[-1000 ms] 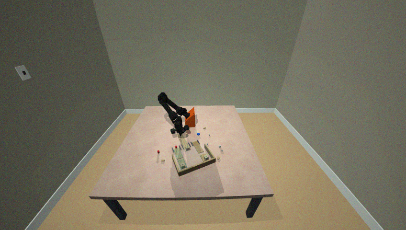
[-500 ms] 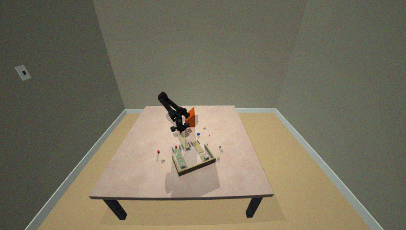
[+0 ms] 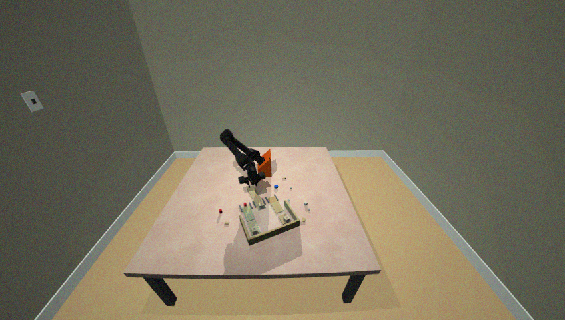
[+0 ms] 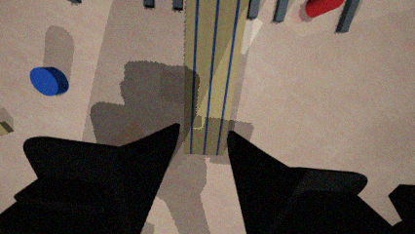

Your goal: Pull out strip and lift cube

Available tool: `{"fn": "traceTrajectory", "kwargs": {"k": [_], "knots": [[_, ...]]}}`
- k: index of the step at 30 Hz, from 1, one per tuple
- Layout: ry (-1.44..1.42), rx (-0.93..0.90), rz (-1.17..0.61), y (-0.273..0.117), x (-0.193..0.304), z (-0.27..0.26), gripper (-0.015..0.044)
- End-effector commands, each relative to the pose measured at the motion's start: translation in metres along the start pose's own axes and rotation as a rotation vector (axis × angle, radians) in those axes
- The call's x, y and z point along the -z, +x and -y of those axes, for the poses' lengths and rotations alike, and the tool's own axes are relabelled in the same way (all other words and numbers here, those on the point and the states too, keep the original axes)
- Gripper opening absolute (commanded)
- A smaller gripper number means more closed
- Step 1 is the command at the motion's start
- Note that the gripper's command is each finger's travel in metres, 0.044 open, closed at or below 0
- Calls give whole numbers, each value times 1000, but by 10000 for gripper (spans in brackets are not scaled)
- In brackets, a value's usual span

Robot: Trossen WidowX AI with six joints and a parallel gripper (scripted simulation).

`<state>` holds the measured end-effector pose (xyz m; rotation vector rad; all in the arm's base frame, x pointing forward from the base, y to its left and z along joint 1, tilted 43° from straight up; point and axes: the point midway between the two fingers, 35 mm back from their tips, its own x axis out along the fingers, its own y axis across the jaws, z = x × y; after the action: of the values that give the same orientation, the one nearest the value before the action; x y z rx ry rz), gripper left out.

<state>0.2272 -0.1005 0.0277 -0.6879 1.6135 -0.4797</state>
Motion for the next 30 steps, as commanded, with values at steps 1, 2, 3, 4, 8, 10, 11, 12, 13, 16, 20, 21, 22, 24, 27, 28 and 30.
{"fn": "traceTrajectory", "kwargs": {"k": [1, 2, 3, 4, 8, 10, 11, 12, 13, 16, 20, 21, 22, 24, 27, 28, 30], "knots": [[14, 1, 4, -2, -15, 0, 315], [14, 1, 4, -2, -19, -1, 341], [15, 1, 5, -3, -22, -2, 367], [15, 1, 5, -3, -26, -2, 394], [15, 1, 6, -5, -40, -4, 440], [16, 1, 6, -5, -47, -4, 440], [16, 1, 6, -6, -50, -4, 440], [16, 1, 6, -6, -54, -4, 440], [16, 1, 7, -6, -57, -4, 440], [17, 1, 7, -8, -68, -5, 440], [17, 1, 8, -9, -82, -6, 440], [18, 1, 8, -10, -86, -6, 440], [18, 1, 8, -10, -89, -6, 440], [18, 1, 9, -11, -96, -7, 440], [19, 0, 9, -12, -107, -7, 440], [19, 0, 9, -13, -110, -7, 440], [19, 0, 10, -14, -118, -7, 440]]}}
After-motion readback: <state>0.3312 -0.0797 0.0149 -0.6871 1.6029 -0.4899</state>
